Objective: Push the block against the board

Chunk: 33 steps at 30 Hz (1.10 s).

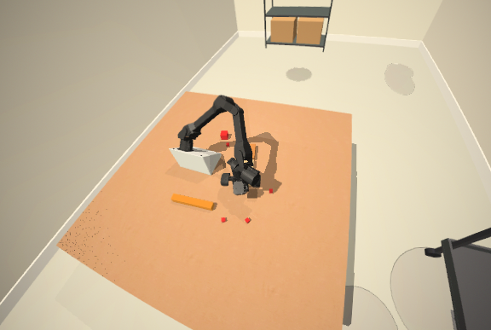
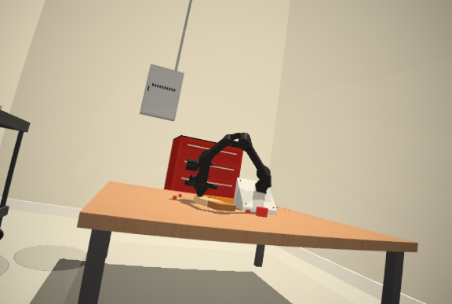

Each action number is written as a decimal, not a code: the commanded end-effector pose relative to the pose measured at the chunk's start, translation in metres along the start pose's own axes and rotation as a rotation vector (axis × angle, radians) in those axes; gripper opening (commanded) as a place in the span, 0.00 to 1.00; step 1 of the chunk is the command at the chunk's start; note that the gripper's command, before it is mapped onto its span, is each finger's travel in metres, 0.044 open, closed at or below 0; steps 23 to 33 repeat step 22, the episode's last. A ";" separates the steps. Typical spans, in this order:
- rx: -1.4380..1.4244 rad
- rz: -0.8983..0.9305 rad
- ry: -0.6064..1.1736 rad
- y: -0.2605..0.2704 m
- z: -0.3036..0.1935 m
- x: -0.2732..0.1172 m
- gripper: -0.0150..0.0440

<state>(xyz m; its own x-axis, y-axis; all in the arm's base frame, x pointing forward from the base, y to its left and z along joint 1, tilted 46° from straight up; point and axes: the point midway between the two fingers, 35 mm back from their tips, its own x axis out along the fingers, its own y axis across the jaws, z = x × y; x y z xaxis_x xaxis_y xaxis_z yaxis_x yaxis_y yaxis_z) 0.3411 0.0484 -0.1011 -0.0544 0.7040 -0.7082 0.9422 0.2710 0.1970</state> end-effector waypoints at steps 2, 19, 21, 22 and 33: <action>0.004 -0.003 0.006 -0.001 -0.010 0.002 0.25; 0.005 -0.003 0.006 0.001 -0.026 0.002 0.25; 0.005 -0.003 0.006 0.001 -0.022 0.002 0.25; 0.005 -0.003 0.006 0.001 -0.021 0.002 0.25; 0.005 -0.003 0.006 0.001 -0.021 0.002 0.25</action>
